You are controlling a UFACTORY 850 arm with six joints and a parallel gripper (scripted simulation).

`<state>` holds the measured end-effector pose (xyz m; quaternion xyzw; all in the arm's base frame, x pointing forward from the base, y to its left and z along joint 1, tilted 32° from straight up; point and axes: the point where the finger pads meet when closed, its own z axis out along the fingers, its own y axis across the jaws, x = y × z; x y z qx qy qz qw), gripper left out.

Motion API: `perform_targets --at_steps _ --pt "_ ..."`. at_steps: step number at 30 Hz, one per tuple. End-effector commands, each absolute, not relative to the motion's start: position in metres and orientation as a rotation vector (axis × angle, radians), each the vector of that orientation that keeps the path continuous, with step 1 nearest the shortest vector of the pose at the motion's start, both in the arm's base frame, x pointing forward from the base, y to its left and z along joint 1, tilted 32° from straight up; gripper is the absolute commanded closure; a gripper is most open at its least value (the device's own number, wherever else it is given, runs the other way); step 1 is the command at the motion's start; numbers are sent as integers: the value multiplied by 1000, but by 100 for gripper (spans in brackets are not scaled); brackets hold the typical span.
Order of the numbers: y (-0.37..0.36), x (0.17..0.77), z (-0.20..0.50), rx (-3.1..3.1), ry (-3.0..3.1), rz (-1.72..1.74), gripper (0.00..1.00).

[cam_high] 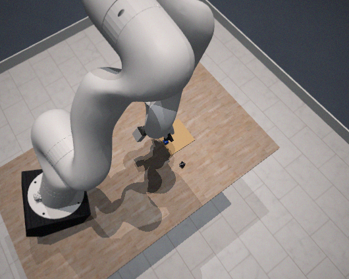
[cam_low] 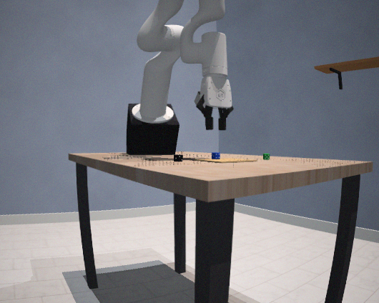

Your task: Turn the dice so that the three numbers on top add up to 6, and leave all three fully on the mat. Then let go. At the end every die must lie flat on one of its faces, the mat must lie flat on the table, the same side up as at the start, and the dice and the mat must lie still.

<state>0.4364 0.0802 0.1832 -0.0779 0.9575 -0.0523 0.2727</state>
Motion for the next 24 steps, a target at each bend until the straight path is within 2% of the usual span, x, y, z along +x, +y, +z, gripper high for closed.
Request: perform_targets --at_steps 1,21,24 --pt "80 436 185 -209 2579 -148 0" --pt "81 436 185 -207 2579 -147 0" --pt "97 448 187 -113 2576 -122 0"
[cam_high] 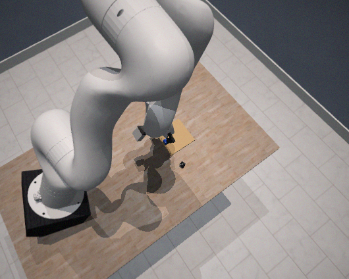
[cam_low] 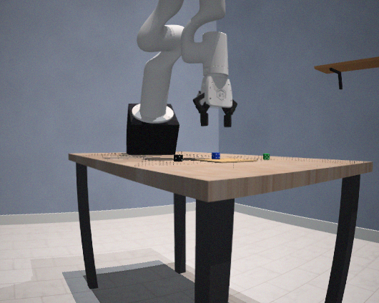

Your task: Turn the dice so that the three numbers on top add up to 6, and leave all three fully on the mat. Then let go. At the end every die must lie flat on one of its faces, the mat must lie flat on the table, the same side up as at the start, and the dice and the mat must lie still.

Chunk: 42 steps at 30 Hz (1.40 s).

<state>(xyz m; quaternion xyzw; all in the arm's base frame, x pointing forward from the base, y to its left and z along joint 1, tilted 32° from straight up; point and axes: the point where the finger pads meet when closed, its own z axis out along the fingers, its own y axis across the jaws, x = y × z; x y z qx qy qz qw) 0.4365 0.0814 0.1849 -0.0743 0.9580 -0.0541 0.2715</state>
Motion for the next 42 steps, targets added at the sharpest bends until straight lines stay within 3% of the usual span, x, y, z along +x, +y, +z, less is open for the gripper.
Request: perform_targets --at_steps 1,20,21,42 --pt "111 455 188 -45 2574 -103 0" --pt "248 489 183 565 2520 77 0" --pt "248 489 183 565 2520 77 64" --pt "248 489 183 565 2520 77 64"
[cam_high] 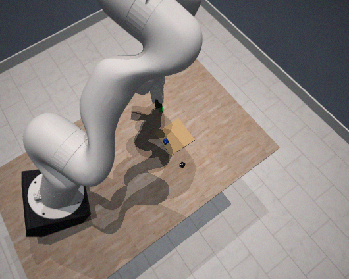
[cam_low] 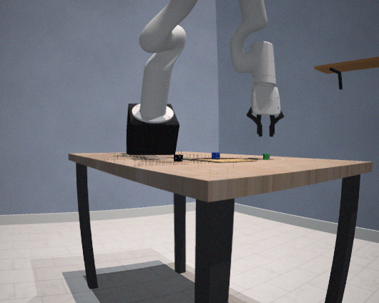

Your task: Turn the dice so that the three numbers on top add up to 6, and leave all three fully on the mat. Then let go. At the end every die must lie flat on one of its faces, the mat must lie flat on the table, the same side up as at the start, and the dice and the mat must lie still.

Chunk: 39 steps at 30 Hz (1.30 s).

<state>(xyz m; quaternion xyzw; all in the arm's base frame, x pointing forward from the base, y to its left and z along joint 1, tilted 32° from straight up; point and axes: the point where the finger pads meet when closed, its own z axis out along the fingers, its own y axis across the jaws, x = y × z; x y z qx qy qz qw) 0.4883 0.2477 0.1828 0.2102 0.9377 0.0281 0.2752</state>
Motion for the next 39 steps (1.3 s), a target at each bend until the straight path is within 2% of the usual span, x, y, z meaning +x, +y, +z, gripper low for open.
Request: perform_targets --at_steps 1,39 --pt "248 489 183 565 2520 77 64" --pt "247 496 172 565 2520 76 64"
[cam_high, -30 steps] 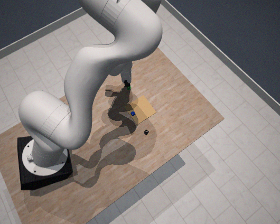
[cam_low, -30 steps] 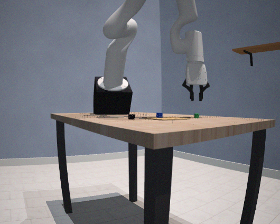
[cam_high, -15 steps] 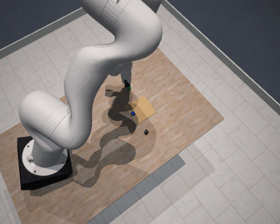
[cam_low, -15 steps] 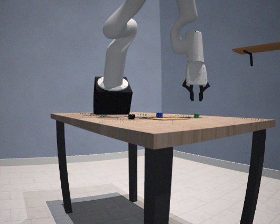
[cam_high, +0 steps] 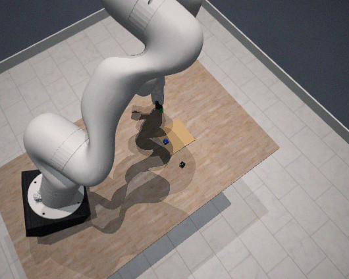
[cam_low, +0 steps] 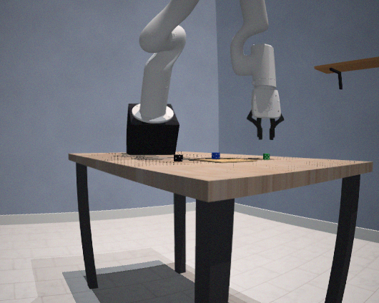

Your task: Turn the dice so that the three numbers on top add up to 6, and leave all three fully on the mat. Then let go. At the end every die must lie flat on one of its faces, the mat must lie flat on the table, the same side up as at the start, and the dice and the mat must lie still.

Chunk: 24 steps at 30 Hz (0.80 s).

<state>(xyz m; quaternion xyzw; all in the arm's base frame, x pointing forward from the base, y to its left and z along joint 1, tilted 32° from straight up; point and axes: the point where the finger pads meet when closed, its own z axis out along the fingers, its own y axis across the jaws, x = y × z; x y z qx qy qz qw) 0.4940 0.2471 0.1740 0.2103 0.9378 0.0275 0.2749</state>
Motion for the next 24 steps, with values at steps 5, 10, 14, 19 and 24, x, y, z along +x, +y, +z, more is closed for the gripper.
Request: perform_targets --at_steps 5,10,14,19,24 --pt "247 500 165 565 2520 76 64" --pt "247 505 159 565 2520 76 64" --pt "246 507 155 565 2520 76 64" --pt "246 510 150 565 2520 76 64" --pt "246 514 145 565 2520 76 64"
